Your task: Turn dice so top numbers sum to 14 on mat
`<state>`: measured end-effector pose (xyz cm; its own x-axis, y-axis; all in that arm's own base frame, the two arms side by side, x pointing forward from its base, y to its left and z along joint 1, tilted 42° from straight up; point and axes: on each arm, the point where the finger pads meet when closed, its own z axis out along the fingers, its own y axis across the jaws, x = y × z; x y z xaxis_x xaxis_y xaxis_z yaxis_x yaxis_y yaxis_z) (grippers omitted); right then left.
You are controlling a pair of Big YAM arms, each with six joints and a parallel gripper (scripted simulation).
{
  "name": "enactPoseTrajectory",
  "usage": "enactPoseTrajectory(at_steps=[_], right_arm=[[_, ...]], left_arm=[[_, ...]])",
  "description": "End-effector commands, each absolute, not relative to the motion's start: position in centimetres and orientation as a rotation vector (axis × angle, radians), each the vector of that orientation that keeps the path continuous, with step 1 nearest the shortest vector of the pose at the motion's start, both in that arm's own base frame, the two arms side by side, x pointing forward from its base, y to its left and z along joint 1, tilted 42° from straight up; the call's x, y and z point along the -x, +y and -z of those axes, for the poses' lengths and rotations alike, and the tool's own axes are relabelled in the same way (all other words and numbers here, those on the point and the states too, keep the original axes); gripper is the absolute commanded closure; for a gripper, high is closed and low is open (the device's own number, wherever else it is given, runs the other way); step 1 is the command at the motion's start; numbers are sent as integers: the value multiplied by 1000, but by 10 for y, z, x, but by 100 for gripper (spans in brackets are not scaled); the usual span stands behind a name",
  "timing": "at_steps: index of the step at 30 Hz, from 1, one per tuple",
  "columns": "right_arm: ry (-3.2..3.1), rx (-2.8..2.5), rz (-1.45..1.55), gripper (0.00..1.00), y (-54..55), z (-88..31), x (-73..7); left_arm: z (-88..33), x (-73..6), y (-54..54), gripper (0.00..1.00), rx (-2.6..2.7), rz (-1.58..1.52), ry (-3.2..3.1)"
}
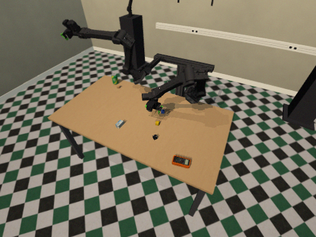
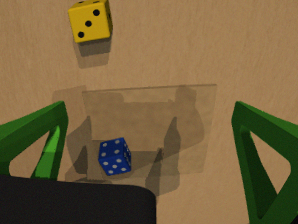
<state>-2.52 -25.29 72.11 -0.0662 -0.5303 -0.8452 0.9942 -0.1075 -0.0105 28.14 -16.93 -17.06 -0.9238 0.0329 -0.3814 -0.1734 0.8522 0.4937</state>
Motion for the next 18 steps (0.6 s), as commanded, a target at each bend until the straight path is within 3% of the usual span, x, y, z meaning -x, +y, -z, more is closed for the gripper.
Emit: enactPoseTrajectory(at_steps=[1, 18], right_arm=[[713, -795, 1537, 0, -233, -735, 26], [713, -795, 1537, 0, -233, -735, 26]], left_arm=[[152, -315, -167, 0, -144, -810, 2688], [76, -427, -116, 0, -594, -955, 2671]])
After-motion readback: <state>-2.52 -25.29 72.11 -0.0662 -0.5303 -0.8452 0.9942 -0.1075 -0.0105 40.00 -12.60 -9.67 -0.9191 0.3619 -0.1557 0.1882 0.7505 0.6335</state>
